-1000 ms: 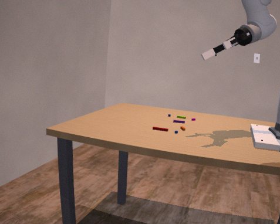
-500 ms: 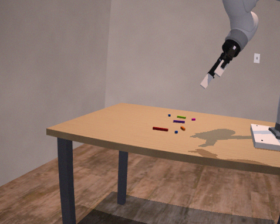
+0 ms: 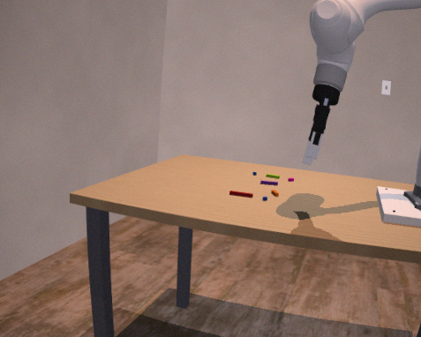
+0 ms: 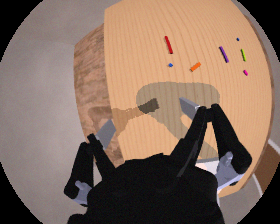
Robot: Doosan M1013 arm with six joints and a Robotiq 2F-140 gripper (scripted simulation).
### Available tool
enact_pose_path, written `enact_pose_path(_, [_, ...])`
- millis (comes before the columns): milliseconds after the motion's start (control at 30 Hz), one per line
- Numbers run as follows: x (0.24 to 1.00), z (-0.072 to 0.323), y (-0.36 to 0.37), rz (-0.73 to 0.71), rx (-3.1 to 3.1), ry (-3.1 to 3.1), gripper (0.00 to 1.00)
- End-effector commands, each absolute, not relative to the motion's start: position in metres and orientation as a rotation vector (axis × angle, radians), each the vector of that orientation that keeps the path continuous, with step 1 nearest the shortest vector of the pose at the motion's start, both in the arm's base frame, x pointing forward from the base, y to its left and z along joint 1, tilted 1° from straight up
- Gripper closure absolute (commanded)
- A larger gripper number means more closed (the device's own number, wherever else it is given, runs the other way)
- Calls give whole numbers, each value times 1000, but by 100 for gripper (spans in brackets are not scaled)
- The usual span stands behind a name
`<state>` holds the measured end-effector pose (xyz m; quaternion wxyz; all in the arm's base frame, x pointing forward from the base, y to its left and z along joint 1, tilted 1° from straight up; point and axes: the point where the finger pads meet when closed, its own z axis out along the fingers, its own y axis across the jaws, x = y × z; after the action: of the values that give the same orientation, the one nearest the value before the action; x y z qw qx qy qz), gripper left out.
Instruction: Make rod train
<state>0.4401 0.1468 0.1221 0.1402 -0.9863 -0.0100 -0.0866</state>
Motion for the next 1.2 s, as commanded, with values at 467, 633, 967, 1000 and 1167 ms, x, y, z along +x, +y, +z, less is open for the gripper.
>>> enact_pose_path(467, [457,51,87,11,-3145,198,0])
enact_pose_path(633, [457,51,87,11,-3145,198,0])
enact_pose_path(967, [457,51,87,11,-3145,198,0])
enact_pose_path(1000, [457,51,87,11,-3145,198,0])
enact_pose_path(1167, [457,51,87,11,-3145,198,0])
